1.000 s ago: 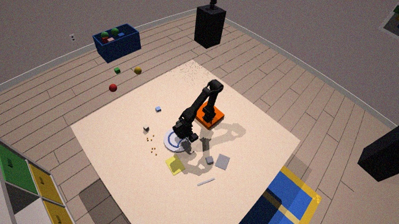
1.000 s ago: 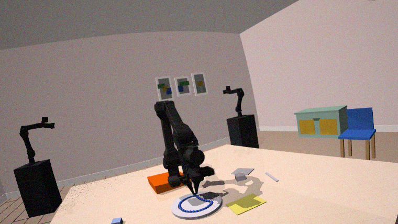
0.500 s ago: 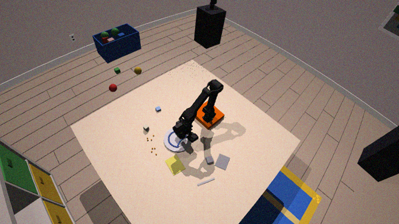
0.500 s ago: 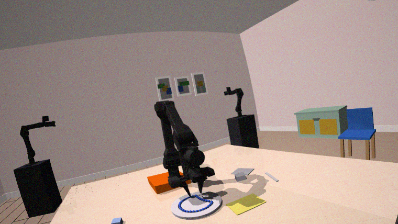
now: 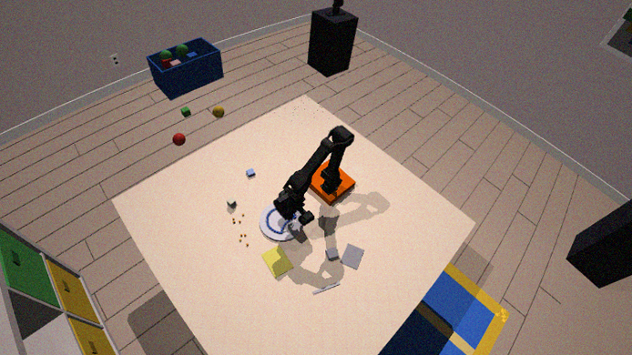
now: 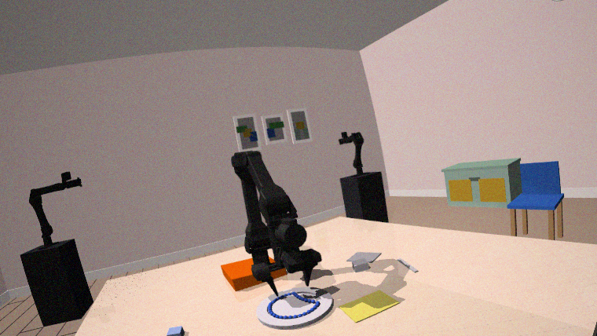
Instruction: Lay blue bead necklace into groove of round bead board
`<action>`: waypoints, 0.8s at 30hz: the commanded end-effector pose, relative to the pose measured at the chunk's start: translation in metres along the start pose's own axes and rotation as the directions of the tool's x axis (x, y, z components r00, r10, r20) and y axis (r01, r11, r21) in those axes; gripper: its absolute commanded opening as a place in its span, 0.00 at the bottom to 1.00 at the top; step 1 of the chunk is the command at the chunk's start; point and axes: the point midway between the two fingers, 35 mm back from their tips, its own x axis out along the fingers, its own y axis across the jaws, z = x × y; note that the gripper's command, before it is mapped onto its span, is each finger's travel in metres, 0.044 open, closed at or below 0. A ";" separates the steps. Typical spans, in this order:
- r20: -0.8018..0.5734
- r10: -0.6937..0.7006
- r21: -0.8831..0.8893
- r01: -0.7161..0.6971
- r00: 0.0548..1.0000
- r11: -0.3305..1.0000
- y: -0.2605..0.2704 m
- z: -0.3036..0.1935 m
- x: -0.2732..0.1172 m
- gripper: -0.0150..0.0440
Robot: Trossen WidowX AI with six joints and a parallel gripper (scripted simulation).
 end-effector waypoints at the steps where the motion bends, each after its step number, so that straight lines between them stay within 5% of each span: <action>1: 0.003 0.003 0.003 -0.003 1.000 1.000 0.000 0.000 -0.001 1.00; 12: 0.003 0.003 0.003 -0.003 1.000 1.000 0.000 0.000 -0.001 1.00; 24: 0.004 0.003 0.026 -0.003 1.000 1.000 0.000 0.011 -0.029 0.47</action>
